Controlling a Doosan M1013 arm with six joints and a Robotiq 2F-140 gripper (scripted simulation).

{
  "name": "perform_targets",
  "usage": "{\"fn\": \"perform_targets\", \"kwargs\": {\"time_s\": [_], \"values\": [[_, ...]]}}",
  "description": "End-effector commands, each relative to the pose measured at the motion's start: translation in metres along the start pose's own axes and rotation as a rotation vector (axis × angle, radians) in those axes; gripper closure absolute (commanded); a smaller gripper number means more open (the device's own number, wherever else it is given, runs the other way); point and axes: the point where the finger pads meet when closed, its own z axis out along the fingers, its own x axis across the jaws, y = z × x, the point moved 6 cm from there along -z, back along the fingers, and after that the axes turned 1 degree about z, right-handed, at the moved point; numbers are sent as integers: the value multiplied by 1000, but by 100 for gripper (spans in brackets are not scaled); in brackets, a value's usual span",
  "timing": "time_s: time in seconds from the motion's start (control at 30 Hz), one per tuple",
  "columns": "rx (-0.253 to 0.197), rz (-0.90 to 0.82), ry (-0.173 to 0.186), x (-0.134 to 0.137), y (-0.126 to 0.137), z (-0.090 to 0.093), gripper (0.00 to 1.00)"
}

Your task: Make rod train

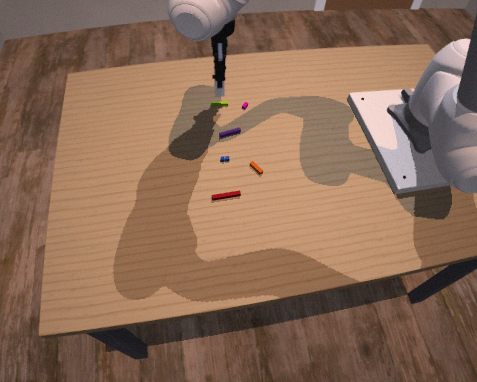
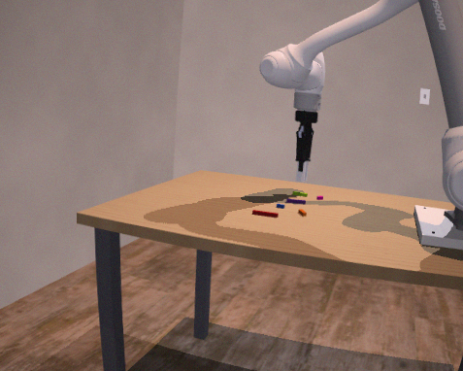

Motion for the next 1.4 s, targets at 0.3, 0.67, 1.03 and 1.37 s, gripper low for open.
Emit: {"fn": "perform_targets", "kwargs": {"time_s": [0.3, 0.67, 1.03, 1.37], "values": [[0, 0, 0, 0, 0, 16, 85], [0, 0, 0, 0, 0, 27, 85], [0, 0, 0, 0, 0, 33, 85], [0, 0, 0, 0, 0, 33, 85]]}}
